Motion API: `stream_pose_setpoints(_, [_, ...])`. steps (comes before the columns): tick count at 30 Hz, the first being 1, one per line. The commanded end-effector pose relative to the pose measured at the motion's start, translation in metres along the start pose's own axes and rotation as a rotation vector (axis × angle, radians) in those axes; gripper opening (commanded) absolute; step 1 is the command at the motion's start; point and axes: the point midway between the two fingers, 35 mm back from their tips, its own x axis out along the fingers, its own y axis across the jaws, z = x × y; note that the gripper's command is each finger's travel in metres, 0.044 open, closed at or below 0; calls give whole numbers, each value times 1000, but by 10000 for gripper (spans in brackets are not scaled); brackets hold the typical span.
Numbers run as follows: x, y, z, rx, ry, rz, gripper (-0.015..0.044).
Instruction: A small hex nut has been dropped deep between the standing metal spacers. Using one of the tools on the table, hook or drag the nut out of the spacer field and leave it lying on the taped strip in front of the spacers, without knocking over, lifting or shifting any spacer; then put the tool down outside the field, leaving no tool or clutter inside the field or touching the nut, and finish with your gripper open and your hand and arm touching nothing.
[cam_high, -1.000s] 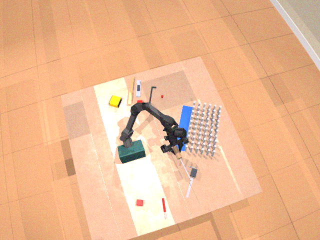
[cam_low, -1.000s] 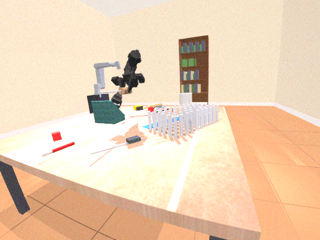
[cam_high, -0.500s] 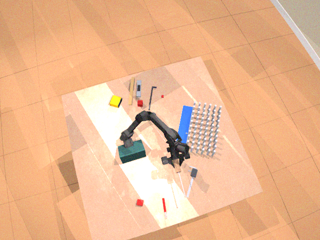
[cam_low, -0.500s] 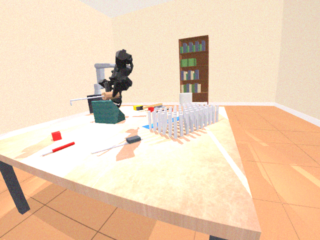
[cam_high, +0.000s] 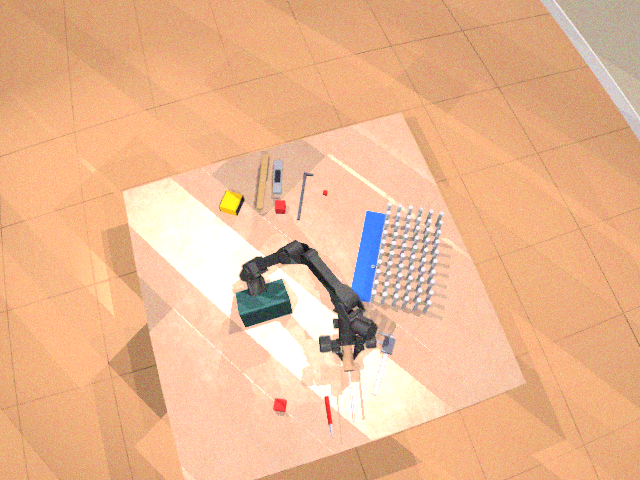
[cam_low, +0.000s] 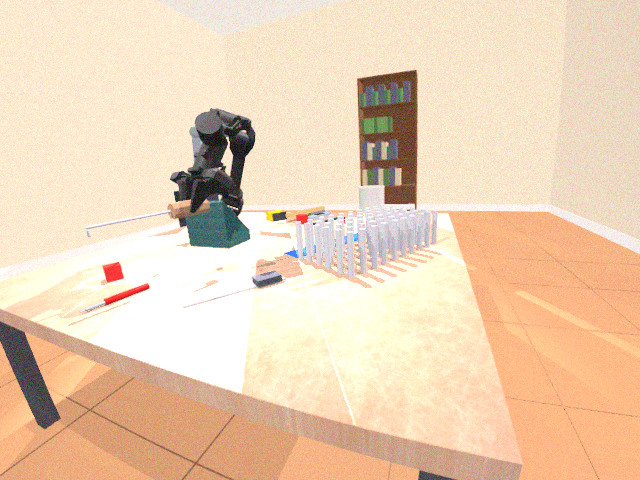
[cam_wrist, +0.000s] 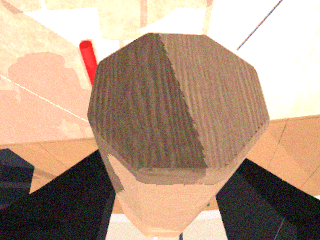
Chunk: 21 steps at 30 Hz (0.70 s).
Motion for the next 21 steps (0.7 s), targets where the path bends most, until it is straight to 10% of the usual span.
stream_pose_setpoints(1, [4, 3, -8, 17, 11, 10, 0])
stream_pose_setpoints(21, [20, -1, 0, 17, 11, 9, 0])
